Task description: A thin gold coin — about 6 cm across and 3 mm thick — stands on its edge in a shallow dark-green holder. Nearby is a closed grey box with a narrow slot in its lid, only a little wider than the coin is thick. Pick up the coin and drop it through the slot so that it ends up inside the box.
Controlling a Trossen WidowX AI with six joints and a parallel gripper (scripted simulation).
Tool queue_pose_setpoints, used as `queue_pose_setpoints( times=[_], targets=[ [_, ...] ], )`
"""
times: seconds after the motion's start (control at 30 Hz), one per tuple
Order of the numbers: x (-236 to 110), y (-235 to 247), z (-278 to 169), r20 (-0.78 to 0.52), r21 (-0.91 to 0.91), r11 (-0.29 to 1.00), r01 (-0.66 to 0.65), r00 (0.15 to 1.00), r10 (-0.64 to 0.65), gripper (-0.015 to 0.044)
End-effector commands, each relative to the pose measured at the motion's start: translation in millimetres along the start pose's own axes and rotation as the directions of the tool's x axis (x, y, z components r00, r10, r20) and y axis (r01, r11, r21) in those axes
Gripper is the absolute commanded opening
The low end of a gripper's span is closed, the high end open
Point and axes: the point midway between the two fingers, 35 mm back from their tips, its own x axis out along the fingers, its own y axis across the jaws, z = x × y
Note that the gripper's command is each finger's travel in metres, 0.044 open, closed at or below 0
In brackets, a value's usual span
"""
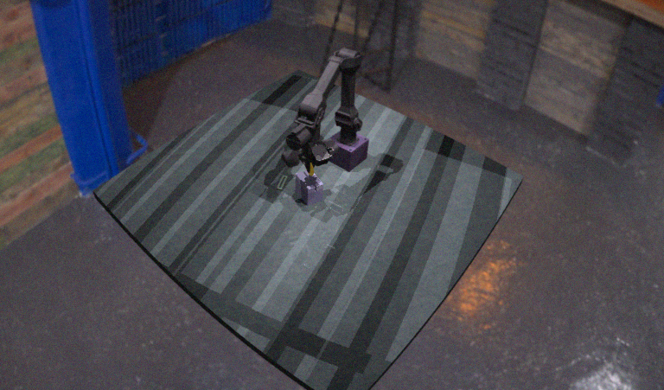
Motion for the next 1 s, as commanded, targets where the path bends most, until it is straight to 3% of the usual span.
queue_pose_setpoints(
  times=[0.0,0.93,0.97],
  targets=[
    [1,0,0,0.0,-0.001,1.0,0.0,1.0,0.0,0.0],
    [19,1,0,0.0,0.006,1.0,0.0,1.0,0.0,0.0],
    [17,0,1,0.0,0.002,1.0,0.001,1.0,-0.001,0.0026]
  ],
)
